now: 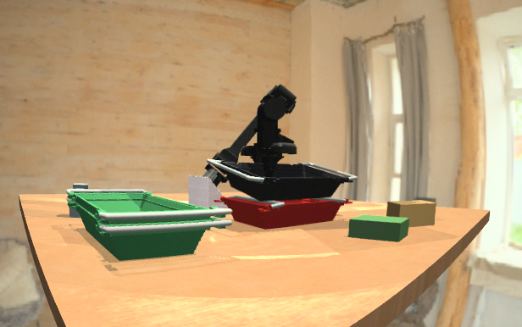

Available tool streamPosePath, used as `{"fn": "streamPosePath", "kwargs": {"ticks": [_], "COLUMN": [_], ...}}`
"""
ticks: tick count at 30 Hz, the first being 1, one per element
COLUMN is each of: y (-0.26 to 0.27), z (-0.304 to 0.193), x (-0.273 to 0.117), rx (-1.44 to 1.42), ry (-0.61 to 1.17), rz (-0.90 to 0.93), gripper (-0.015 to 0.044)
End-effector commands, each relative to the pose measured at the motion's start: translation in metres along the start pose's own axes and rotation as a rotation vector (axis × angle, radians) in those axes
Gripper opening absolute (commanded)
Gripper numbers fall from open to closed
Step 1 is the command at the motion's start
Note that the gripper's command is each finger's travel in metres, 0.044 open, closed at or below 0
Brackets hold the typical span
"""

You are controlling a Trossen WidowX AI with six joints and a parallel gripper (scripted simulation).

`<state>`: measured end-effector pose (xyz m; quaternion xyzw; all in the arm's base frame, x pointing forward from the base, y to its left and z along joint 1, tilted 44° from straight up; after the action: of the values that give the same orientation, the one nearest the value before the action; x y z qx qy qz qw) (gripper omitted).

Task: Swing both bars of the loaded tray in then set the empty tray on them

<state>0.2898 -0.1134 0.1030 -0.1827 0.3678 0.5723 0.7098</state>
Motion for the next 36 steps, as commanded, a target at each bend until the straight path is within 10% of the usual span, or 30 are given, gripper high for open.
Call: {"fn": "streamPosePath", "kwargs": {"ticks": [1,36], "y": [0.002,0.006], "z": [0.004,0.006], "x": [0.006,0.015], "rx": [-0.012,-0.012], "ry": [0.002,0.002], "rz": [0.027,0.027], "gripper": [0.0,0.0]}}
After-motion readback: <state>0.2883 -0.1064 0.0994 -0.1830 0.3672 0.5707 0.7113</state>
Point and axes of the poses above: the point midway between the two fingers, 35 mm back from their tips, its own x axis out along the fingers, its own y axis across the jaws, z = x × y, the point moved 7 cm from there along -x, back along the fingers, and after that the axes turned 8 degrees about x, right-handed, at the moved point
